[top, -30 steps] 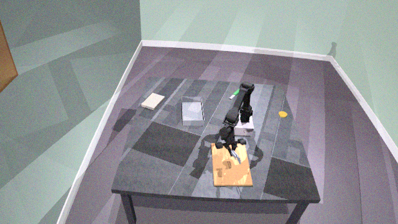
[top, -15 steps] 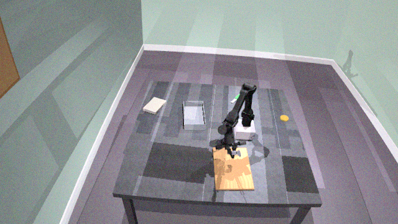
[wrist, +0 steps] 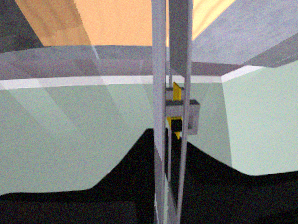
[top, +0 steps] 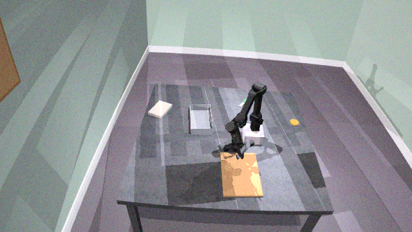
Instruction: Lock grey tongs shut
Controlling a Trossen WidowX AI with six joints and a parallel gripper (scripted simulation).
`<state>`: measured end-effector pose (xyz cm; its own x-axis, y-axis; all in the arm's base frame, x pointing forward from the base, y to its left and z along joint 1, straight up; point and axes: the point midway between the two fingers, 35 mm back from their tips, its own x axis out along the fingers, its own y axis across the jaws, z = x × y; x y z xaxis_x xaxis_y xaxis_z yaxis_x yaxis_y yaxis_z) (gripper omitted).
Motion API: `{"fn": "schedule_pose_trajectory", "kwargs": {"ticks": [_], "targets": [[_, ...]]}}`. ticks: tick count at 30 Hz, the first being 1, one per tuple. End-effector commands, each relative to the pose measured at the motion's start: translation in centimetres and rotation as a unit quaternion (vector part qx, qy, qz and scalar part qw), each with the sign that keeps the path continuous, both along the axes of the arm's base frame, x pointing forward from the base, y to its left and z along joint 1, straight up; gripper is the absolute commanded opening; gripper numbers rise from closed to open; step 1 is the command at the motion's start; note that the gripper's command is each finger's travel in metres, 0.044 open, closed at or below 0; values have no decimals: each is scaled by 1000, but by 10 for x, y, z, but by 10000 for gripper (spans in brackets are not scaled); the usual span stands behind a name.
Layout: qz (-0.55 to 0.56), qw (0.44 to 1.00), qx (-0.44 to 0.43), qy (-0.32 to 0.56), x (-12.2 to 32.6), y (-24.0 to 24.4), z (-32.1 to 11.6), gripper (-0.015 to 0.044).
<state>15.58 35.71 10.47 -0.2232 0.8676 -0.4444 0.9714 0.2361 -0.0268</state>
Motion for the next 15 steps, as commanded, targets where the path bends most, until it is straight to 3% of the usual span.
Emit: {"fn": "schedule_pose_trajectory", "kwargs": {"ticks": [1, 15], "targets": [[12, 999, 45, -5, -5, -10, 12, -150], [19, 998, 66, -7, -8, -16, 15, -150]]}}
